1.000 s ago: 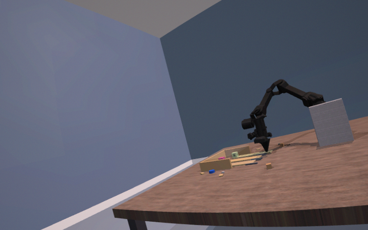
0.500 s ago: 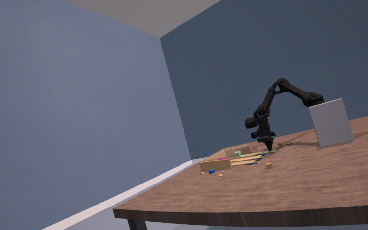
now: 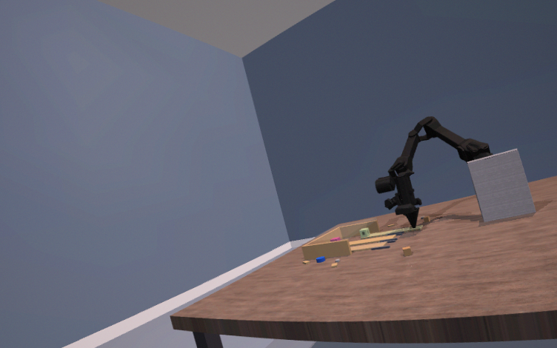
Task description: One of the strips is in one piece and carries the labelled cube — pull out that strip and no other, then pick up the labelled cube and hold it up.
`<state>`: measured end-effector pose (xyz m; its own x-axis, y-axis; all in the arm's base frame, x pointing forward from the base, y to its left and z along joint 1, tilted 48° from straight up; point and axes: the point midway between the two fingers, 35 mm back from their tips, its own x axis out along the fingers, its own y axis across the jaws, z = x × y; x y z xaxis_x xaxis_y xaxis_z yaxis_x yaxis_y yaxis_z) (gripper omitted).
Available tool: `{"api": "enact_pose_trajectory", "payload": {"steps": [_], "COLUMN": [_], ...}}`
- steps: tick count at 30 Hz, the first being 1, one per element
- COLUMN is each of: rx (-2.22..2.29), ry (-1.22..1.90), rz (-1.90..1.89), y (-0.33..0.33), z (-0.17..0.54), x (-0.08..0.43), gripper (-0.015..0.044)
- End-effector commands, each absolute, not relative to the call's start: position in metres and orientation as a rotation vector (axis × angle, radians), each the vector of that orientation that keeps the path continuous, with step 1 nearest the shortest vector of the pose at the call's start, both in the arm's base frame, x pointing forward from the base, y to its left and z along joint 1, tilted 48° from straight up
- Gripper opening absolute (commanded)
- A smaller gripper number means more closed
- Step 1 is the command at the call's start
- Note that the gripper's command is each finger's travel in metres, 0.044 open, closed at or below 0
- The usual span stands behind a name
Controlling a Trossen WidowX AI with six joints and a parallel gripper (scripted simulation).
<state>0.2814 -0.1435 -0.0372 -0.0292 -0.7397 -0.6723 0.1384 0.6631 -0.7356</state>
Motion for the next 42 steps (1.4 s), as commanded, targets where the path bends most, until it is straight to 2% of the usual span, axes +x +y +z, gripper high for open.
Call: {"api": "enact_pose_trajectory", "payload": {"steps": [1,42], "rx": [-0.544,-0.545], "ry": [1.47,1.473], "rz": [-0.757,-0.756], "y": [-0.144,-0.137], "z": [-0.042,-0.046], "x": [0.265,0.215], "gripper": [0.0,0.0]}}
